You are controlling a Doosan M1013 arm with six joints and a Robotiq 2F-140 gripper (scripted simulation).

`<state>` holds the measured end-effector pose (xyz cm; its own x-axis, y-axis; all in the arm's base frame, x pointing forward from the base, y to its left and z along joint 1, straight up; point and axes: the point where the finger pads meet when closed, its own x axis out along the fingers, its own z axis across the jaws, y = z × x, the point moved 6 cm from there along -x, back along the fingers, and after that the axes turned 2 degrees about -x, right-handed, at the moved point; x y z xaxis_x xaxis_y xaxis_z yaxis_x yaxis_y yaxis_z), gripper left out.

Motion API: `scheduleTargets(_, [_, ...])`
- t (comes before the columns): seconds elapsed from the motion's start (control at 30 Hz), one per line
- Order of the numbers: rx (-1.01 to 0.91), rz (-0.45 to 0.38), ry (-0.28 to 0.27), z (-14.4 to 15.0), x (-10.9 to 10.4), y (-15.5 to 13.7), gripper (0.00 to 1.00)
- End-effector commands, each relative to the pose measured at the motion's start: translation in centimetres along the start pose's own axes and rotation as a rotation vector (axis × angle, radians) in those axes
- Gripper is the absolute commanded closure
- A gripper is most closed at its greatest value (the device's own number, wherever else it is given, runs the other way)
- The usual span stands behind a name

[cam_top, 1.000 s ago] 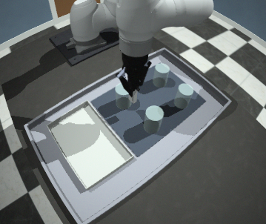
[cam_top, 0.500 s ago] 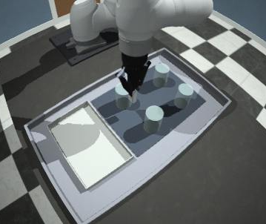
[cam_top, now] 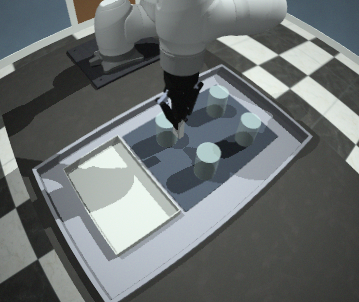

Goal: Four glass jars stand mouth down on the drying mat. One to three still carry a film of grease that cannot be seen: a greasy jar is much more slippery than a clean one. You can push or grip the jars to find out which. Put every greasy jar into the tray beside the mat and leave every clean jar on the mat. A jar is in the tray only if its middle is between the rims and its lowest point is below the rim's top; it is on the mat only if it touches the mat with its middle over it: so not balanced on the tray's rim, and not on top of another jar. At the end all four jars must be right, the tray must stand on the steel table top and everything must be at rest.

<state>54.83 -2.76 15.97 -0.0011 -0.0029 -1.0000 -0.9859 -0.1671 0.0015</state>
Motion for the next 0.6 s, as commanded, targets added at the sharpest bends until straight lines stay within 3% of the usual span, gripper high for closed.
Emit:
scheduleTargets(0.0, [0.000,0.000,0.000,0.00,-0.01,0.03,1.00])
scheduleTargets(0.57, [0.000,0.000,0.000,0.01,-0.01,0.23,1.00])
